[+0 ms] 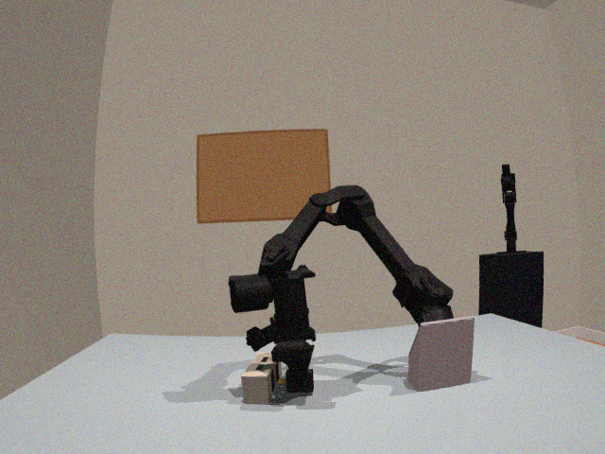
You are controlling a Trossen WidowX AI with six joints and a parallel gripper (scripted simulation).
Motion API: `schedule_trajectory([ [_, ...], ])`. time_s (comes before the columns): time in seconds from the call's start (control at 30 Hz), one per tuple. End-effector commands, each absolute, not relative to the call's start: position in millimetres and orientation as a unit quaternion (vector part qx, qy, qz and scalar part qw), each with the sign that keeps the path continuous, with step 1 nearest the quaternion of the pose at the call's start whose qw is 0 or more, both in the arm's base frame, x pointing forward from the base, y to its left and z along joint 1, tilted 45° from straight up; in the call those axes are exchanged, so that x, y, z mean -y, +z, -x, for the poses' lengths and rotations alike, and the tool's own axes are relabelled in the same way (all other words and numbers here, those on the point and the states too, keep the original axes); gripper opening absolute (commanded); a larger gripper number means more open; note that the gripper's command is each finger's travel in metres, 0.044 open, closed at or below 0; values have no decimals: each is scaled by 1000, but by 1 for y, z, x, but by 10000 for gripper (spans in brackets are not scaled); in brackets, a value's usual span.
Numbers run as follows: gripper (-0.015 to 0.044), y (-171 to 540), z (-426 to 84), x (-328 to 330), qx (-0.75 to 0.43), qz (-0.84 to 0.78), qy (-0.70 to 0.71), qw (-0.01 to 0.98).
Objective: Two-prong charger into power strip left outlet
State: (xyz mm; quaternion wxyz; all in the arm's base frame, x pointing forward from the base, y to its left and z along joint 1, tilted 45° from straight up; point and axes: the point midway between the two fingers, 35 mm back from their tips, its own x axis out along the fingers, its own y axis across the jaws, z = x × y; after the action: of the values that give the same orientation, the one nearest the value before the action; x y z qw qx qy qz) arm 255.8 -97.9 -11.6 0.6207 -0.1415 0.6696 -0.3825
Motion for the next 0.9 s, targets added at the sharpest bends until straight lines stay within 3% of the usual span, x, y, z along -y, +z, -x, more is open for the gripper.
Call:
schedule_trajectory([
  [0.0, 0, -11, -257, 99, -670, 145, -382, 620],
  [0.87, 0, -10, -262, 101, -670, 145, -382, 620],
])
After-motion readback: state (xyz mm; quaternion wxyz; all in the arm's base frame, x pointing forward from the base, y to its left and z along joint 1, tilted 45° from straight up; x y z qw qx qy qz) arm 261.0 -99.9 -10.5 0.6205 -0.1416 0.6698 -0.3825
